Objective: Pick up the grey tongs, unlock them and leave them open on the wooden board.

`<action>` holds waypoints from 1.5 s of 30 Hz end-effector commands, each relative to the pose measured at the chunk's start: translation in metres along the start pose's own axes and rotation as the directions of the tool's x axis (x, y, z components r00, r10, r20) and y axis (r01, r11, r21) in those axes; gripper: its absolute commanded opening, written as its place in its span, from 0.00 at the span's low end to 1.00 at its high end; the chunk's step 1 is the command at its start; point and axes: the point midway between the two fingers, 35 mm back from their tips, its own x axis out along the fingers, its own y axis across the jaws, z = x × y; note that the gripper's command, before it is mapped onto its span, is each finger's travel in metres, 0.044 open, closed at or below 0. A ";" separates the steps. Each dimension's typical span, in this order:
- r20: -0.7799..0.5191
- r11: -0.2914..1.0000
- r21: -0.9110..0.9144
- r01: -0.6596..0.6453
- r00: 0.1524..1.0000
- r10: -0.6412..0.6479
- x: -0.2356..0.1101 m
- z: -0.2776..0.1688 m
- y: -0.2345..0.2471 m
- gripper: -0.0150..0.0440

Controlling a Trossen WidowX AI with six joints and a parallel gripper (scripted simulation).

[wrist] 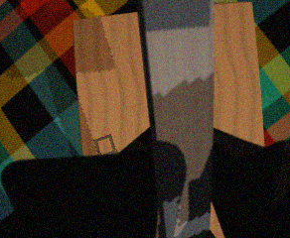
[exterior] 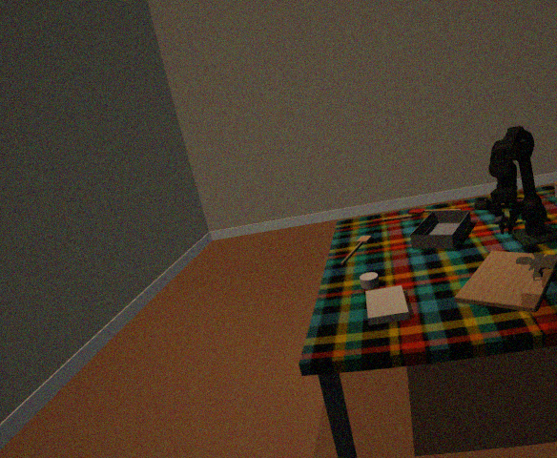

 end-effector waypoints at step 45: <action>0.659 1.000 0.000 0.007 0.752 -0.005 -0.037 -0.019 -0.001 0.00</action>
